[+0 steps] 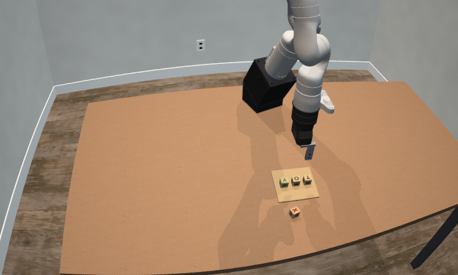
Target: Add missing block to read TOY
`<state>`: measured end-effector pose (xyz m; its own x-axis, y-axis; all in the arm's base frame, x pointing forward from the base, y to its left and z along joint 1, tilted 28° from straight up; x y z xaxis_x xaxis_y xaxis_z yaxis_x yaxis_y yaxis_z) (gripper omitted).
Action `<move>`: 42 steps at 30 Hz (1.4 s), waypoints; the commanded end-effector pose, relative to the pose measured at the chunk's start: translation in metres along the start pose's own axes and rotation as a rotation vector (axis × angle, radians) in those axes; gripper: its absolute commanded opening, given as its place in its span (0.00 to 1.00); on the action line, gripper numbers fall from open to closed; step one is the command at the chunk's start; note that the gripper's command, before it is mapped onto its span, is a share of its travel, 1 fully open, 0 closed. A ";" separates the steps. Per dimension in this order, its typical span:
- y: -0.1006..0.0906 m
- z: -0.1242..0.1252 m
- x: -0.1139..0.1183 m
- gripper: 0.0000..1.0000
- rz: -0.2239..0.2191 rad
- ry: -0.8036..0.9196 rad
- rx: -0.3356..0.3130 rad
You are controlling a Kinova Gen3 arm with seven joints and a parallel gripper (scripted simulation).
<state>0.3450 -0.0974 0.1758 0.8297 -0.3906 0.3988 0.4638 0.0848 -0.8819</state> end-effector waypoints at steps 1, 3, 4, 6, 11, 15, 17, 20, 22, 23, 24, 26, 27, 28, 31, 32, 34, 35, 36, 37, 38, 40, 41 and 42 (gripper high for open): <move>-0.008 -0.010 0.003 1.00 -0.011 0.027 -0.010; -0.012 -0.010 0.003 1.00 -0.011 0.027 -0.010; -0.014 -0.010 0.003 1.00 -0.011 0.027 -0.010; -0.018 -0.010 0.003 1.00 -0.011 0.027 -0.010; -0.024 -0.010 0.003 1.00 -0.011 0.027 -0.010; -0.031 -0.010 0.002 1.00 -0.011 0.027 -0.010; -0.033 -0.010 0.002 1.00 -0.011 0.027 -0.010; -0.037 -0.010 0.002 1.00 -0.011 0.027 -0.010; -0.038 -0.010 0.002 1.00 -0.011 0.027 -0.010; -0.039 -0.010 0.002 1.00 -0.011 0.027 -0.010; -0.040 -0.010 0.002 1.00 -0.011 0.027 -0.010; -0.041 -0.010 0.002 1.00 -0.011 0.027 -0.010; -0.041 -0.010 0.002 1.00 -0.011 0.027 -0.010; -0.041 -0.010 0.002 1.00 -0.011 0.027 -0.010; -0.041 -0.009 0.002 1.00 -0.011 0.027 -0.010; -0.042 -0.009 0.002 1.00 -0.011 0.027 -0.010; -0.042 -0.009 0.002 1.00 -0.011 0.027 -0.010; -0.042 -0.009 0.002 1.00 -0.011 0.027 -0.010; -0.042 -0.009 0.002 1.00 -0.011 0.027 -0.010; -0.042 -0.009 0.002 1.00 -0.011 0.027 -0.010; -0.042 -0.009 0.002 1.00 -0.011 0.027 -0.010; -0.042 -0.009 0.002 1.00 -0.011 0.027 -0.010; -0.042 -0.009 0.002 1.00 -0.011 0.027 -0.010; -0.042 -0.009 0.002 1.00 -0.011 0.027 -0.010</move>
<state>0.3246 -0.1103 0.2109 0.8163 -0.4153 0.4015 0.4694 0.0717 -0.8801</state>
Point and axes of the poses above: the point where the finger pads meet when closed, its own y axis out along the fingers, its own x axis across the jaws, z = x × y, the point moved 4 cm from there along -y, back along the fingers, and after that the axes turned 9 degrees about y, right-handed, at the moved point
